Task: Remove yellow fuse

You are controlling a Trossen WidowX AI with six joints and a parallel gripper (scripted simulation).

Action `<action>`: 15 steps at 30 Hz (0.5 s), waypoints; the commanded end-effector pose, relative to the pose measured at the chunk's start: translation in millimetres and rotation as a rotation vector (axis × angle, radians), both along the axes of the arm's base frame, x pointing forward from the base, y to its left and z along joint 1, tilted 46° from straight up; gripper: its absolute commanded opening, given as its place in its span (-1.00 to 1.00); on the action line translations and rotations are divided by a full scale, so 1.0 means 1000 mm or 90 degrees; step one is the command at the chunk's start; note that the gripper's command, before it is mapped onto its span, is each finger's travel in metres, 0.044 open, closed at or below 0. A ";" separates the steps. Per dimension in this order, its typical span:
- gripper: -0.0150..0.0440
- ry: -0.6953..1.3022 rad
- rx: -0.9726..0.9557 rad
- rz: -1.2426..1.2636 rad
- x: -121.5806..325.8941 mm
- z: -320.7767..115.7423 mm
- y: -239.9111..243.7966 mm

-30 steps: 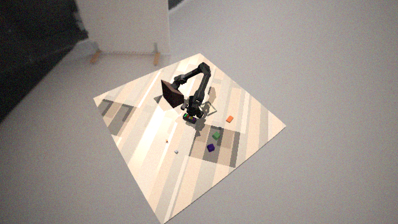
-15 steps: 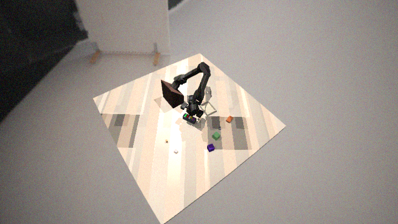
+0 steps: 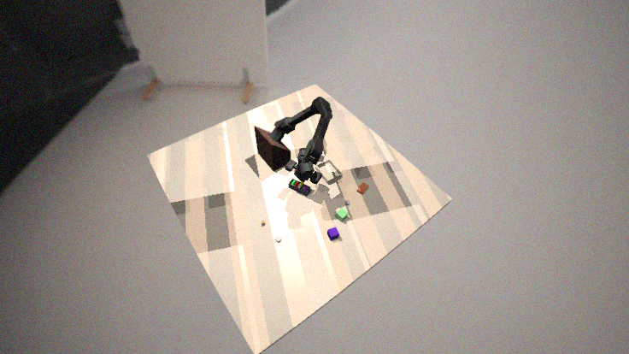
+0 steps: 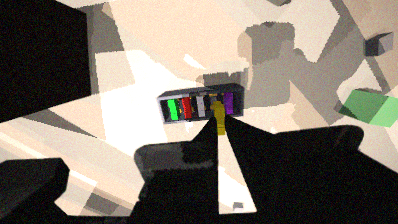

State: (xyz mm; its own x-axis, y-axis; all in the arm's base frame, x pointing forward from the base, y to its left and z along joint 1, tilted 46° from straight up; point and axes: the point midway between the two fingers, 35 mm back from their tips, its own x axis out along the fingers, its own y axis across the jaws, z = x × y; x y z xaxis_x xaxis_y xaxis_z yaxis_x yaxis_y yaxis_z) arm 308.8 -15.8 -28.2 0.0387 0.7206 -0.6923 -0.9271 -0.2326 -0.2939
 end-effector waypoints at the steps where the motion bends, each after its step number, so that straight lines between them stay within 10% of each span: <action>1: -0.49 -0.004 -0.003 0.001 0.000 0.005 -0.006; 15: -0.49 -0.002 -0.015 -0.001 0.011 0.052 0.035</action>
